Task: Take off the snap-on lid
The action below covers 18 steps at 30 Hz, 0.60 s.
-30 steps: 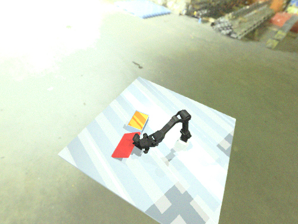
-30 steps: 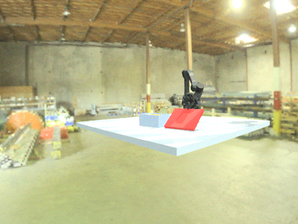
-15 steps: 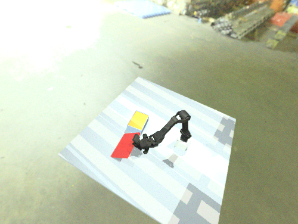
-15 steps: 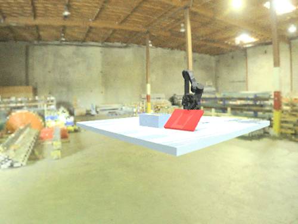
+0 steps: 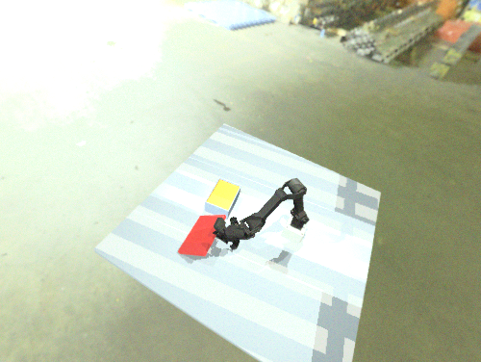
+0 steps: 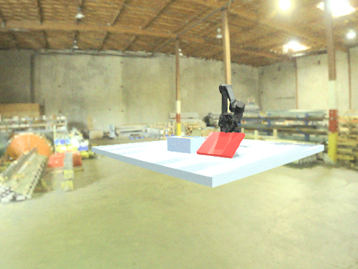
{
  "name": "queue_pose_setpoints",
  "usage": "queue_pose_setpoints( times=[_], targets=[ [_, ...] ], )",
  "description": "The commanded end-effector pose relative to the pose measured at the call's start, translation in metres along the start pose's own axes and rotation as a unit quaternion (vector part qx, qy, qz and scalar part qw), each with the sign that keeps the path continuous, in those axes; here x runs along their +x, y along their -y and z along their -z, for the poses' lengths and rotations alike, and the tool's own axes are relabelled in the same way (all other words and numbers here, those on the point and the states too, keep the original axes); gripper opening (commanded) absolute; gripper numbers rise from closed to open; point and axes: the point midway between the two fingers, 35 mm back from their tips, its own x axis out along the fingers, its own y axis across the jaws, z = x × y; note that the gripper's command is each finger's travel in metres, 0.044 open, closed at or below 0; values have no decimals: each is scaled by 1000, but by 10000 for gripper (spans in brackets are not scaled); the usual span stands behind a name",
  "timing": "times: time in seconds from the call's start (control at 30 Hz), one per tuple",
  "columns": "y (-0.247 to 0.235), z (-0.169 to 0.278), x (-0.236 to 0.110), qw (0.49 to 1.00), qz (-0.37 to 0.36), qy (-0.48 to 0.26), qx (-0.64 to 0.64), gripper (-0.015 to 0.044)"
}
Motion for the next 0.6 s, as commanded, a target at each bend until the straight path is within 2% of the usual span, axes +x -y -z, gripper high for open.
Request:
queue_pose_setpoints(
  times=[0.0, 0.57],
  targets=[
    [13, -3, 7, 1000, 12, 5, -9, 0],
    [23, -4, 15, 1000, 12, 5, -9, 0]
  ],
)
